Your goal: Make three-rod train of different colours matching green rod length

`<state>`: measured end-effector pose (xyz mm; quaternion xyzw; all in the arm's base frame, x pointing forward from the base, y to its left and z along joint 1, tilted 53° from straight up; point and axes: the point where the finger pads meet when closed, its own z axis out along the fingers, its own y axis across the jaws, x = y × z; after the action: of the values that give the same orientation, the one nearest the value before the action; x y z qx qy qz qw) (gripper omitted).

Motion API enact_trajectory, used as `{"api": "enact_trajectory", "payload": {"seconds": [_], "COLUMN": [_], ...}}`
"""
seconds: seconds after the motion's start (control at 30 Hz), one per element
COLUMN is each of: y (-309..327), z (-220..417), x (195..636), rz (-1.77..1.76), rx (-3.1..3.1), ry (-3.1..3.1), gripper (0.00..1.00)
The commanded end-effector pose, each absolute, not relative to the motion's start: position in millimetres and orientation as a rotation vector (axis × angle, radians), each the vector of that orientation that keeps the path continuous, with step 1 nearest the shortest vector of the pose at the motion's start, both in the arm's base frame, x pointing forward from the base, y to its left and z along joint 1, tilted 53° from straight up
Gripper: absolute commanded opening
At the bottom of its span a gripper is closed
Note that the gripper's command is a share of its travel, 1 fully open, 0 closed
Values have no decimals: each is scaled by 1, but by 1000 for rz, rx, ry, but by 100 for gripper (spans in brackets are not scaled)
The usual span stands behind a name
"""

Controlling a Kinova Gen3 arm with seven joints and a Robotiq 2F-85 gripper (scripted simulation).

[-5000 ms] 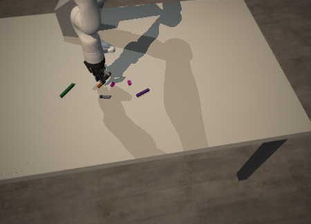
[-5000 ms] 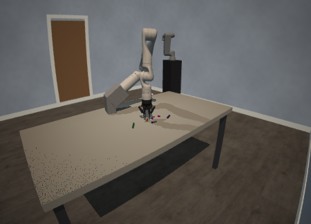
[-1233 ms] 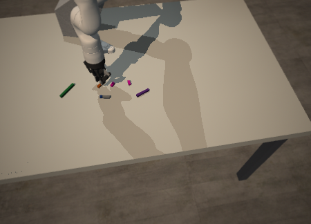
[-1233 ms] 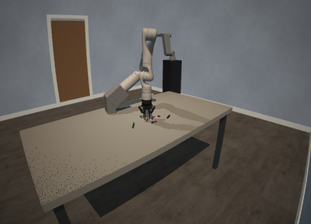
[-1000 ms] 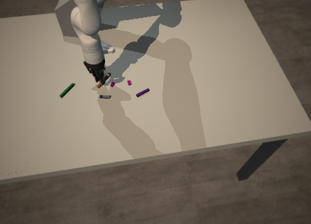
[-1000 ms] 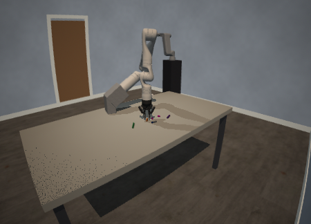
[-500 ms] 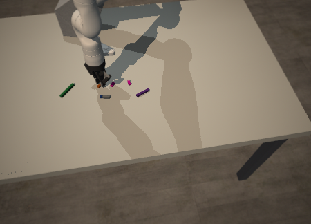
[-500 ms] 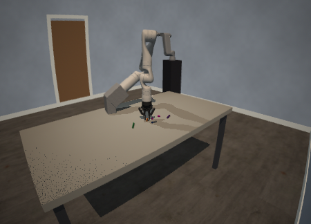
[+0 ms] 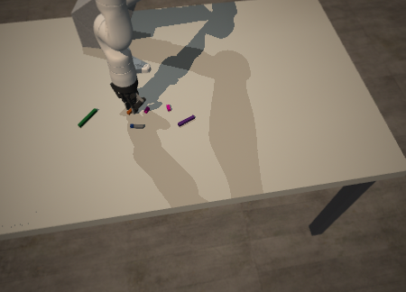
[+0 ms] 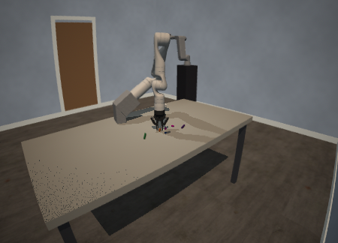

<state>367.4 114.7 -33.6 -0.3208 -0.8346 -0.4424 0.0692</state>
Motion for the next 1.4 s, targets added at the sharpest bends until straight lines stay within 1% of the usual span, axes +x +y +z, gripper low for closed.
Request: {"api": "enact_trajectory", "payload": {"seconds": [0.0, 0.8, 0.83, 1.37], "y": [115, 115, 115, 115], "z": [-35, -35, -35, -35], "x": [370, 370, 370, 370], "rz": [-1335, -1335, -1335, -1335], "rx": [-961, -961, -961, -961], "ry": [-2523, -2523, -2523, -2523], "gripper": [24, 24, 5, 5]}}
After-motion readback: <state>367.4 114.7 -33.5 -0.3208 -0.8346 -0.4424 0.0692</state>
